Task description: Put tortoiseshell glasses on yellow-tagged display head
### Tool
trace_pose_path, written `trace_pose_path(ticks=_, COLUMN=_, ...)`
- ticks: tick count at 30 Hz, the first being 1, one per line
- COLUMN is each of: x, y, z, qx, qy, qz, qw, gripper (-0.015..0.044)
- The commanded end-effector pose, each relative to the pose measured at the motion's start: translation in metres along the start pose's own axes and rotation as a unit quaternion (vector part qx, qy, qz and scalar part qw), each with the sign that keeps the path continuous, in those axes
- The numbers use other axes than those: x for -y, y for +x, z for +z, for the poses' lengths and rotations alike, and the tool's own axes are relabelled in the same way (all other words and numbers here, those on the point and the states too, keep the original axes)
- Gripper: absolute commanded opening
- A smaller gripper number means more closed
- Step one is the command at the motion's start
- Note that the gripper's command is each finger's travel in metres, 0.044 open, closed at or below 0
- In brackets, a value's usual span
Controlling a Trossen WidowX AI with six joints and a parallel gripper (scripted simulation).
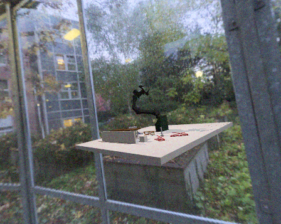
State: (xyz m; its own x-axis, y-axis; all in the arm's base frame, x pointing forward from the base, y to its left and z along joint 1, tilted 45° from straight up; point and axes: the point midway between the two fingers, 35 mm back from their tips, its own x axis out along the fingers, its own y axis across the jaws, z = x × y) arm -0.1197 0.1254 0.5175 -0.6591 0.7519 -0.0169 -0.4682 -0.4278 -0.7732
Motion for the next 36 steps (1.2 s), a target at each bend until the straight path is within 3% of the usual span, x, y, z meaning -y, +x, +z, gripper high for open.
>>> trace_pose_path(ticks=1, x=0.0, y=0.0, z=0.0, qx=0.0, qy=0.0, qz=0.0, qw=1.0, gripper=0.0426)
trace_pose_path(ticks=8, x=0.0, y=0.0, z=0.0, qx=0.0, qy=0.0, qz=0.0, qw=1.0, gripper=0.044)
trace_pose_path(ticks=12, x=-0.003, y=0.015, z=-0.009, qx=-0.033, qy=-0.006, qz=-0.002, qw=0.999, gripper=0.0335)
trace_pose_path(ticks=17, x=-0.01, y=0.06, z=-0.054, qx=-0.148, qy=-0.02, qz=-0.007, qw=0.989, gripper=0.0204)
trace_pose_path(ticks=26, x=-0.009, y=0.109, z=-0.18, qx=-0.376, qy=-0.033, qz=-0.008, qw=0.926, gripper=0.02)
trace_pose_path(ticks=36, x=-0.011, y=0.088, z=-0.331, qx=-0.574, qy=0.025, qz=0.008, qw=0.818, gripper=0.02)
